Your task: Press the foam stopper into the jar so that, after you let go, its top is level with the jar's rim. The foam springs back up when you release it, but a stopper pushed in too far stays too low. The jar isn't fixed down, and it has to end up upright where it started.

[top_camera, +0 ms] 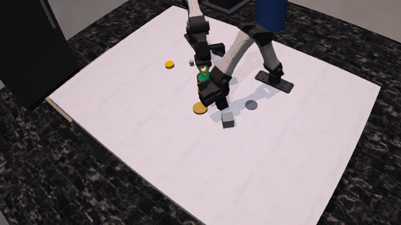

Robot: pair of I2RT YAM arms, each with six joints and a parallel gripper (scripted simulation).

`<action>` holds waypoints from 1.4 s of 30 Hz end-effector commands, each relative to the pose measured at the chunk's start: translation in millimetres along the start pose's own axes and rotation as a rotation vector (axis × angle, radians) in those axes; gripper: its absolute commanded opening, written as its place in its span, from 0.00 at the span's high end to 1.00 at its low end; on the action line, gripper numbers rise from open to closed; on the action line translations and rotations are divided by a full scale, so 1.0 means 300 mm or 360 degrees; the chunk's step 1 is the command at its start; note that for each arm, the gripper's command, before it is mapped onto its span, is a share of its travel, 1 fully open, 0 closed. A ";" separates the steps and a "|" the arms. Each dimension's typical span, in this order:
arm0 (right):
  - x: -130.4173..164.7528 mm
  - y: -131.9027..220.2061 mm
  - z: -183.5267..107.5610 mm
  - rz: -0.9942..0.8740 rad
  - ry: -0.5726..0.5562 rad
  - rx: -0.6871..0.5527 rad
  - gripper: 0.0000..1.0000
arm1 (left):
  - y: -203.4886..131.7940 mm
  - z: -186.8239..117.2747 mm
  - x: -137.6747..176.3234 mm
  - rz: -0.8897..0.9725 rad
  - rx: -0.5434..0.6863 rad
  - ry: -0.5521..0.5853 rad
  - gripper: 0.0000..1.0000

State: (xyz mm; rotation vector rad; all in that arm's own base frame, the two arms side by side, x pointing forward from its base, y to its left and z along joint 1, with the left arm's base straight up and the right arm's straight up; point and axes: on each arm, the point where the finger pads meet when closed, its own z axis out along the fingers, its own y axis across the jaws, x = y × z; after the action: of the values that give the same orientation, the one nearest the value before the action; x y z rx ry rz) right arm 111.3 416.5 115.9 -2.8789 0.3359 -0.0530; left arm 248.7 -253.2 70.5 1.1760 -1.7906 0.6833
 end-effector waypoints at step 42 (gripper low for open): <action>0.017 -0.015 -0.067 0.0021 -0.0005 -0.0043 1.00 | -0.007 0.021 -0.010 0.0083 -0.0007 -0.0013 0.36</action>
State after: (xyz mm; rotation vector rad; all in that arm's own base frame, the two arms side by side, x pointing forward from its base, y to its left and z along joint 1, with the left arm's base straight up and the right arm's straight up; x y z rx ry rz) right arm 111.5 419.1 138.1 -2.8716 0.3342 -0.0513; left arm 248.7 -253.2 70.5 1.1759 -1.7907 0.6833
